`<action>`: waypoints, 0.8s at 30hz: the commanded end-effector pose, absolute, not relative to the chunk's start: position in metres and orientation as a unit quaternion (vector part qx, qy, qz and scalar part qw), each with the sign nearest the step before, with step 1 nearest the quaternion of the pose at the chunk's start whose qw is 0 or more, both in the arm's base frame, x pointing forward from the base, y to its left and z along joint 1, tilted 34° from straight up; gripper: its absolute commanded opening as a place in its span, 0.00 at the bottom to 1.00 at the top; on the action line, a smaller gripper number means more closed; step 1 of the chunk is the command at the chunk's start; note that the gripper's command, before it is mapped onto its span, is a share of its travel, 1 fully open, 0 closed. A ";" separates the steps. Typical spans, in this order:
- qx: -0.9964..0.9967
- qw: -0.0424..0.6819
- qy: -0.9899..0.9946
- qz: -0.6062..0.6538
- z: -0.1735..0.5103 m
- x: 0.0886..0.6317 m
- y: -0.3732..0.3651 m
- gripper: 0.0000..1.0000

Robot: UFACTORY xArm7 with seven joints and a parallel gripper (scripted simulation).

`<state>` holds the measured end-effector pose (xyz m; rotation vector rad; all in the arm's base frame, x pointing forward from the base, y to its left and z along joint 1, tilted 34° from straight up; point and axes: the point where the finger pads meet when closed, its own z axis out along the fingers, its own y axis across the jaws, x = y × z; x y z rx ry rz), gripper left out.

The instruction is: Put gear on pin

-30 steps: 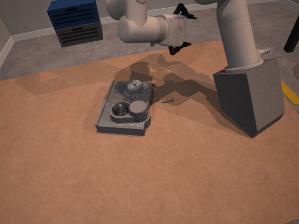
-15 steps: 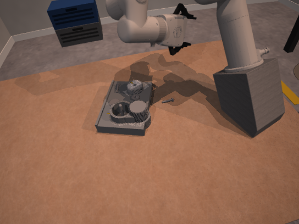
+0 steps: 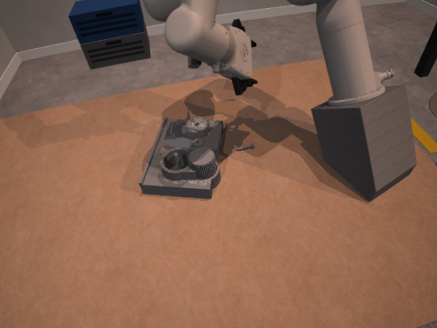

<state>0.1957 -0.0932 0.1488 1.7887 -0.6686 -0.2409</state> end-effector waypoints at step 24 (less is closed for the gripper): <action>0.904 0.424 0.034 -0.032 0.123 0.293 -0.093 1.00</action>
